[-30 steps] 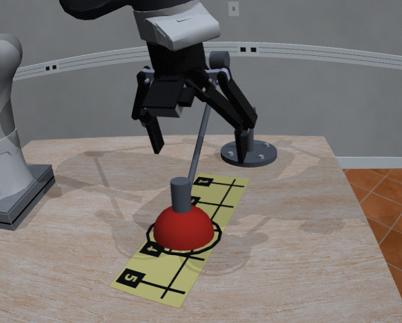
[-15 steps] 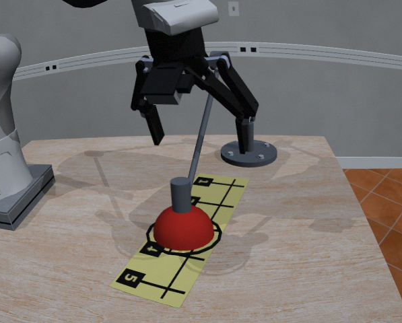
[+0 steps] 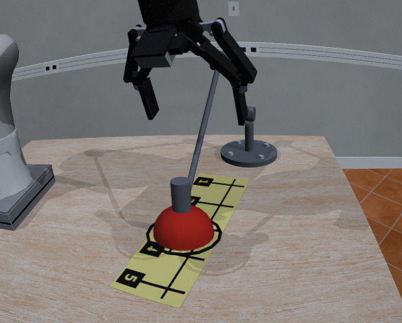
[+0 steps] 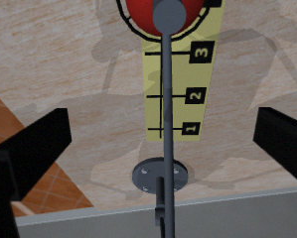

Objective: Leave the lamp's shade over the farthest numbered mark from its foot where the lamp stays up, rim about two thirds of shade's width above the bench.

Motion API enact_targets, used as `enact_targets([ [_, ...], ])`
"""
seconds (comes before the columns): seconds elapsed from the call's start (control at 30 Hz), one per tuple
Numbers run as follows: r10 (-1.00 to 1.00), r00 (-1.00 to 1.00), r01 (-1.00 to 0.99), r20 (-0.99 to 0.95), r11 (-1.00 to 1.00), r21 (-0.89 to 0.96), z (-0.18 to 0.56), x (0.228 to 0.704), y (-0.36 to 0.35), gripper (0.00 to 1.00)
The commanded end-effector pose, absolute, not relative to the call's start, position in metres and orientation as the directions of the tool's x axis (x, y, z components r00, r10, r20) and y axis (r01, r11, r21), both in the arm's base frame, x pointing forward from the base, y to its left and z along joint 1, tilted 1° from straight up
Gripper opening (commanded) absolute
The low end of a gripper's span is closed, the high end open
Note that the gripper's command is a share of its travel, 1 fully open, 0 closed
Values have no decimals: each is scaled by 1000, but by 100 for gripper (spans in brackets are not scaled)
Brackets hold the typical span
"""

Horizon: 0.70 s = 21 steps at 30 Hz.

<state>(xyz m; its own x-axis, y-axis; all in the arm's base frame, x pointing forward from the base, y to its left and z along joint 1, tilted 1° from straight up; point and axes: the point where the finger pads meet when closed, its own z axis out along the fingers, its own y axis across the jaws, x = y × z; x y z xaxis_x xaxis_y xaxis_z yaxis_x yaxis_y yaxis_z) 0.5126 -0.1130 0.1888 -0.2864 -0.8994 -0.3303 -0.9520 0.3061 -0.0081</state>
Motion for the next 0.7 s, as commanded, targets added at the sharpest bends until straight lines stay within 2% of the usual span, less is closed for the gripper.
enact_targets([
  [0.0, -901, -282, -955, -330, 297, 4, 201, 506, -117, 100],
  [0.3, -899, -287, -952, -331, 307, -9, 236, 507, -129, 100],
  [0.67, -898, -290, -949, -331, 314, -20, 234, 512, -130, 100],
])
